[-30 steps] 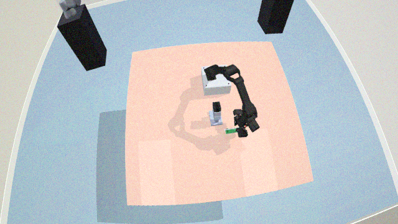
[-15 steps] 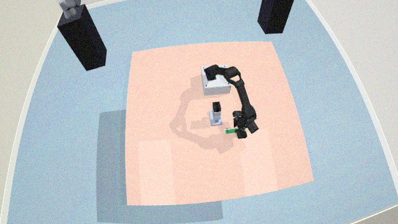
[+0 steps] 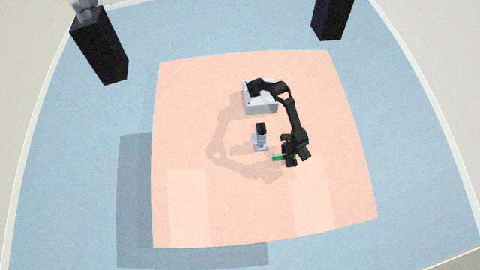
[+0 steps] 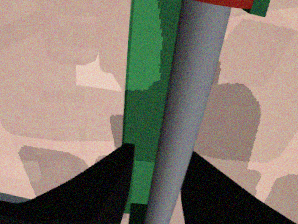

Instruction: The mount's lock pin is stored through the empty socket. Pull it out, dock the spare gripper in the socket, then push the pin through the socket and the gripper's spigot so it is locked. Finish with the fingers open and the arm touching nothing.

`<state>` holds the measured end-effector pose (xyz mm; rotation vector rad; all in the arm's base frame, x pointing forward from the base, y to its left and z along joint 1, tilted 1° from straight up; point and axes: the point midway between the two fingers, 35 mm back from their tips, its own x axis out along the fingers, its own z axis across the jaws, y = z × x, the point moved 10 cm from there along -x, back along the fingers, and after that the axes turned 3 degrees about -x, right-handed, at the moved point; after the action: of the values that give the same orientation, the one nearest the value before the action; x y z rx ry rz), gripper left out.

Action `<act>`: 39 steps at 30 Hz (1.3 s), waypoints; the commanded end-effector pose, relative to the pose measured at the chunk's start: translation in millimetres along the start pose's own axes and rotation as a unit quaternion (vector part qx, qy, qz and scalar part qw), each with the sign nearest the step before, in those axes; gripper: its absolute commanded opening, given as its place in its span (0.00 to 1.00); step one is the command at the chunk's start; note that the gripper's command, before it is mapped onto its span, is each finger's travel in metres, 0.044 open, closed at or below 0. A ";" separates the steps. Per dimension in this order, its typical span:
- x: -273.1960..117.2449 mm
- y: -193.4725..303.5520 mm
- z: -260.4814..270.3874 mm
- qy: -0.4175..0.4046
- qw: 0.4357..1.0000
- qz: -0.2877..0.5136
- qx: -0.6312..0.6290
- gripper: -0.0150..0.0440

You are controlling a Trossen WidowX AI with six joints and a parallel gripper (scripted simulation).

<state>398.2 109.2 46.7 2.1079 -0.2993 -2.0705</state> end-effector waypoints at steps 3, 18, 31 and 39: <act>1.3 0.1 0.1 0.000 1.000 0.002 -0.002 0.25; -19.8 5.1 -1.0 0.000 1.000 0.002 -0.002 0.25; -66.5 17.9 0.7 0.000 1.000 0.002 -0.002 0.25; -61.1 16.4 -0.3 0.000 1.000 0.000 0.004 0.25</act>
<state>397.0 109.5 109.9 2.1090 -0.2981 -2.0690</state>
